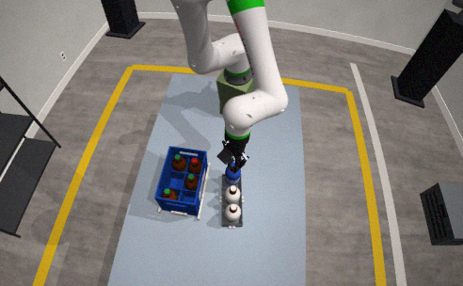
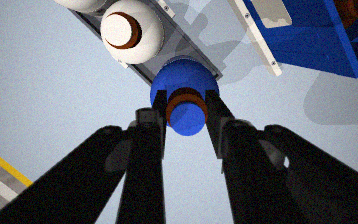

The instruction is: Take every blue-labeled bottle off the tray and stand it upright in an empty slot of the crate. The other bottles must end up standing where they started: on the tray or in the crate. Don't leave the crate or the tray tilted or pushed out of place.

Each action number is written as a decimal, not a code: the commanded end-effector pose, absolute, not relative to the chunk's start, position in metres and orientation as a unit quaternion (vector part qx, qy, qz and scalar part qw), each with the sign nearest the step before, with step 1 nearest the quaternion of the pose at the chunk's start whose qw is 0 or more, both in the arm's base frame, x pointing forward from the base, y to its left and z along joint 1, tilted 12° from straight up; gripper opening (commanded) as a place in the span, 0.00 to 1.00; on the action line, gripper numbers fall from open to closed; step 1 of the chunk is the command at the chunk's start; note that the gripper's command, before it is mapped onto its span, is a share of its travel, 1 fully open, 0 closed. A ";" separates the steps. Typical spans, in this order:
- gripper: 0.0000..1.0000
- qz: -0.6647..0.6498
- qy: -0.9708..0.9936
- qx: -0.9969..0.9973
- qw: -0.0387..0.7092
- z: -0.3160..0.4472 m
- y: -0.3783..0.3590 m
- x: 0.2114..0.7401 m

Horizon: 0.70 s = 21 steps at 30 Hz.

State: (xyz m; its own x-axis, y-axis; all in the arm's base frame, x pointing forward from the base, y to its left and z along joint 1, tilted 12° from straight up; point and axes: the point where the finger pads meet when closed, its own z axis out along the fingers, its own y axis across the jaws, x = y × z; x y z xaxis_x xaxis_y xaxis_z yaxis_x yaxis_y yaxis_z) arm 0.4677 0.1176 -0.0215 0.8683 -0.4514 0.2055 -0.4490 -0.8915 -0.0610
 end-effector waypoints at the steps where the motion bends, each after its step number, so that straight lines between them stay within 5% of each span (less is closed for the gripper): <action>1: 0.10 -0.108 0.233 -0.966 0.006 -0.019 0.118 0.468; 21: 0.10 -0.108 0.233 -0.966 0.006 0.003 0.119 0.464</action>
